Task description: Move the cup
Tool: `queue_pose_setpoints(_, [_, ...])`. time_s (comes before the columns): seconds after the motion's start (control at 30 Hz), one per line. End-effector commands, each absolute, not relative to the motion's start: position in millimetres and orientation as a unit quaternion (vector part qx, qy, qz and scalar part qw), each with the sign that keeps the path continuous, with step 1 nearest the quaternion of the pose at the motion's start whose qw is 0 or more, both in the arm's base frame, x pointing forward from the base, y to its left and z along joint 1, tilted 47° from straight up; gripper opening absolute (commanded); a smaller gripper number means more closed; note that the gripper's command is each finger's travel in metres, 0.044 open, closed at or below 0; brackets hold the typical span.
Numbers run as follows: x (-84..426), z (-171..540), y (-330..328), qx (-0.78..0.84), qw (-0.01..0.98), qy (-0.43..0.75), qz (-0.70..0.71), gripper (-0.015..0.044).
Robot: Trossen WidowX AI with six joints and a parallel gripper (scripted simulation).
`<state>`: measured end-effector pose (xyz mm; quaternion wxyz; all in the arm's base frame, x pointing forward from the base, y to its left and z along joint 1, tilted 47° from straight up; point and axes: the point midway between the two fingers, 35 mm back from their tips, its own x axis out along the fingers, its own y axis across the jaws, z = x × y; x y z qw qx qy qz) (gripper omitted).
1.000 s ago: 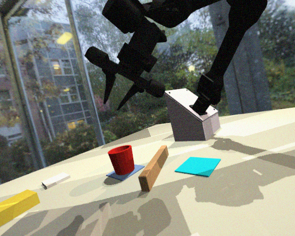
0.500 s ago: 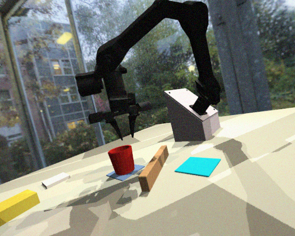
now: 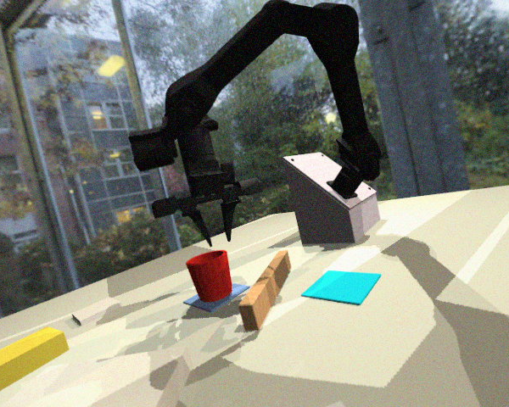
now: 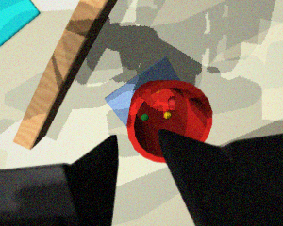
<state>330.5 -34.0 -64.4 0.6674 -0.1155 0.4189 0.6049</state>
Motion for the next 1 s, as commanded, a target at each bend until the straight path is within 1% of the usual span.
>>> queue_pose_setpoints(0.0, [329.1,-69.3,-28.3,-0.111,0.668,0.419,0.605,0.0148])
queue_pose_setpoints(0.97, [323.9,-101.0,5.6,-0.110,0.668,0.418,0.605,0.0148])
